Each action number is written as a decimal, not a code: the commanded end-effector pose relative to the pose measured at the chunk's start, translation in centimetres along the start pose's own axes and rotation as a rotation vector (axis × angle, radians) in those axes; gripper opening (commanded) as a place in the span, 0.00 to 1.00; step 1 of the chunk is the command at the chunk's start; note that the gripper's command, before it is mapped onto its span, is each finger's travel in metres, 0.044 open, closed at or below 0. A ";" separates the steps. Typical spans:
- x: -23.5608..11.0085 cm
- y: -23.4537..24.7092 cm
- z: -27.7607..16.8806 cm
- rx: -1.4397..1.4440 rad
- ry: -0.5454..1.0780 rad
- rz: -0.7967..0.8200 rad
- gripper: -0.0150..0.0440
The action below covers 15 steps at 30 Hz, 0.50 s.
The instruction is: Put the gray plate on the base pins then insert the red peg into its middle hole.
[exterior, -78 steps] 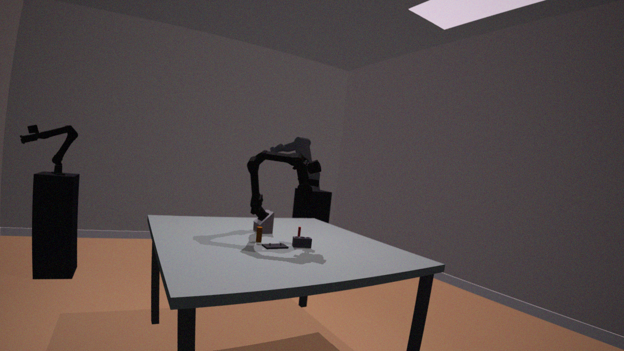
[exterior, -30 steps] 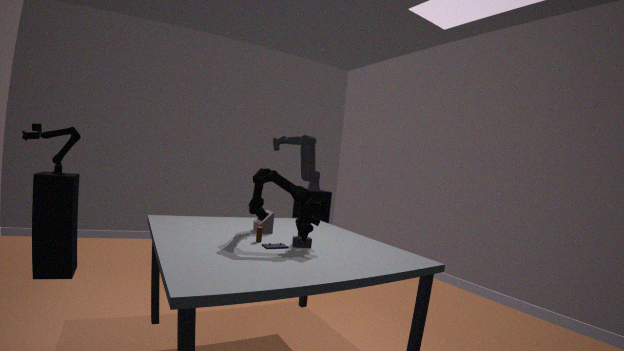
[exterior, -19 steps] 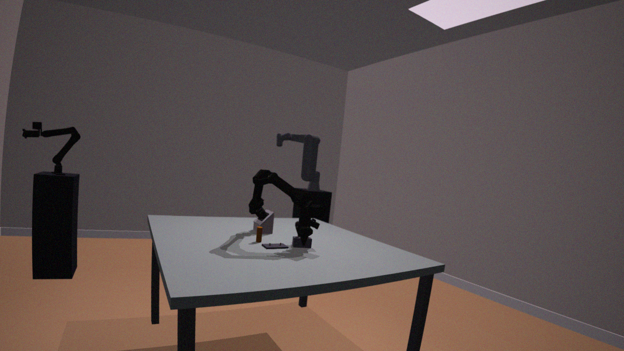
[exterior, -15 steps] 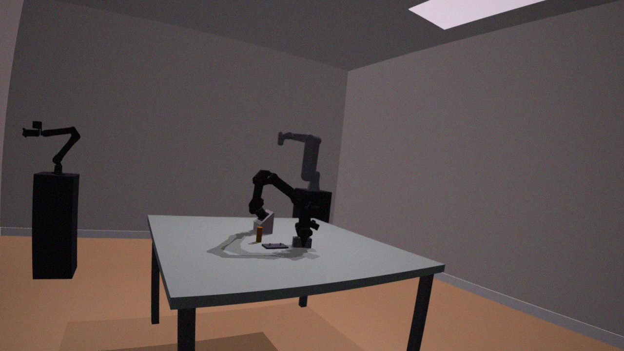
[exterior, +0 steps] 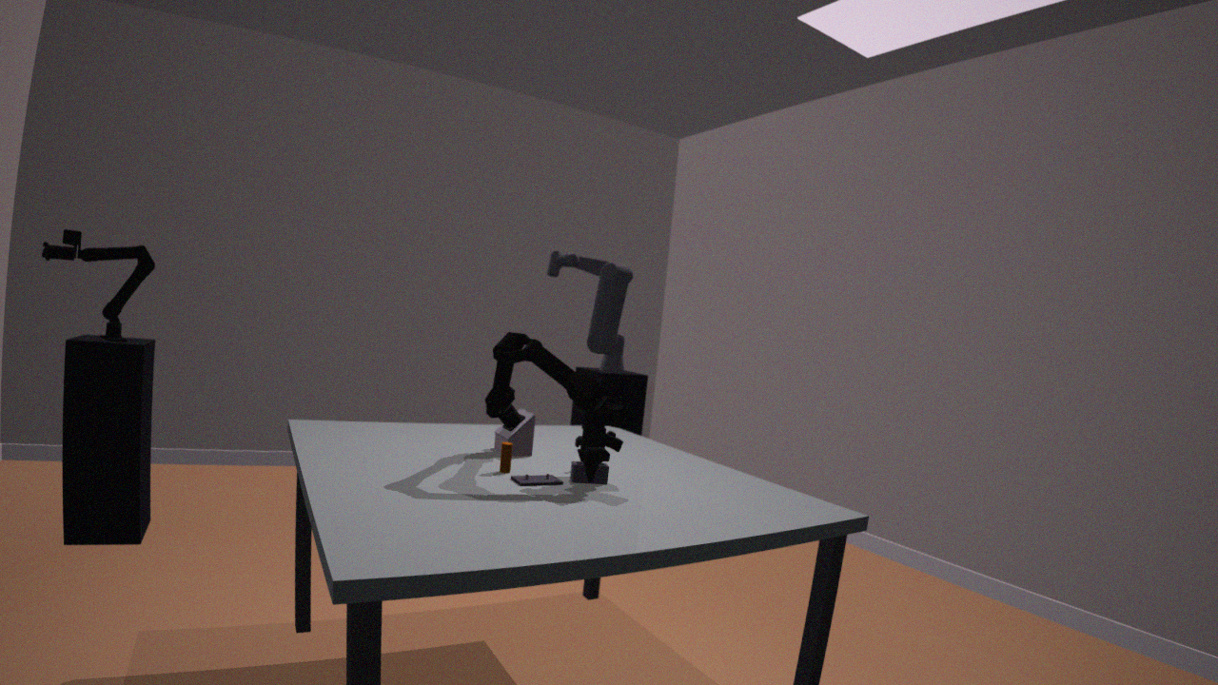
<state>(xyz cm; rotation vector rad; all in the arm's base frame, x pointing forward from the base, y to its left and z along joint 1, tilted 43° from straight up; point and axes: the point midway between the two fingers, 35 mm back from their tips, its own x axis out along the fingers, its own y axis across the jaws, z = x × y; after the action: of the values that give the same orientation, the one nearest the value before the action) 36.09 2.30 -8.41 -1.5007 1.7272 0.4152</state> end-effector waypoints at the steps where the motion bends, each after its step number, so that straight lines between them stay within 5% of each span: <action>1: 0.0 -0.1 0.0 -0.003 0.002 -0.004 0.52; 5: 0.0 -0.1 0.0 -0.003 0.002 -0.004 0.48; 10: -0.7 -0.1 0.1 -0.003 0.000 -0.004 0.25; 15: -2.2 -0.3 0.3 -0.004 -0.003 -0.004 0.25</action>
<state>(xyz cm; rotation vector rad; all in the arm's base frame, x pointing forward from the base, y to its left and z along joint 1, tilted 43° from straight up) 36.14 3.14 -7.59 -1.5099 1.7344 0.4192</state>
